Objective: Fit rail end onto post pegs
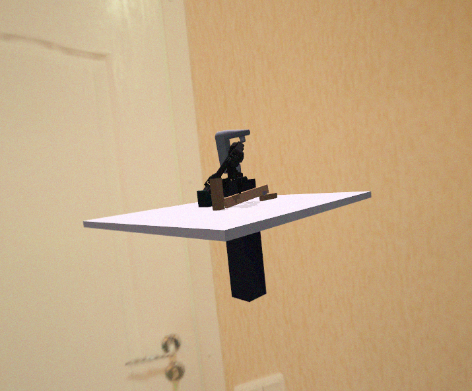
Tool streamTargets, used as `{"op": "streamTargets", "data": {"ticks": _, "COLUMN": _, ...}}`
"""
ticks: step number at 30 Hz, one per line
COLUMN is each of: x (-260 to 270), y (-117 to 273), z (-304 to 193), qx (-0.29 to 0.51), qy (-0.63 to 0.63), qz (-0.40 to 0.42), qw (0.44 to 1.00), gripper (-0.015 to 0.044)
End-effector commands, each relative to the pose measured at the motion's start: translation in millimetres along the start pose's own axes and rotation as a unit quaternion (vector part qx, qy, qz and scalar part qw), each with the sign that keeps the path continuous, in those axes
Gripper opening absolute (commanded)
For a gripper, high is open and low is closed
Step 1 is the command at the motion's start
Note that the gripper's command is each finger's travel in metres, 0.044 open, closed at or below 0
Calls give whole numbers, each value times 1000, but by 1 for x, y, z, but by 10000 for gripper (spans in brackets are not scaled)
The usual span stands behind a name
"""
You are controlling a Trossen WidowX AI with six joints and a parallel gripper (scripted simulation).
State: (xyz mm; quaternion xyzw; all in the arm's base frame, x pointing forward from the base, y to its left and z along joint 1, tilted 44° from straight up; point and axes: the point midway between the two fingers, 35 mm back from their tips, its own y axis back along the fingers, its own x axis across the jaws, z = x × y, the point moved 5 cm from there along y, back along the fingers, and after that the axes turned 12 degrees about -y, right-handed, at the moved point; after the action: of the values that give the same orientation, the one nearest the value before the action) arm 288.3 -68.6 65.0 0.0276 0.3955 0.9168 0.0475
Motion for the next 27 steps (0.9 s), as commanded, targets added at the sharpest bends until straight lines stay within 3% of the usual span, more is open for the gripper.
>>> {"op": "streamTargets", "data": {"ticks": 1, "x": 1, "y": -10, "z": 1, "qx": -2, "qy": -1, "qz": 3, "qw": 1000, "gripper": 440}}
{"op": "streamTargets", "data": {"ticks": 27, "x": 4, "y": -51, "z": 2, "qx": -4, "qy": -1, "qz": 3, "qw": 1000, "gripper": 440}}
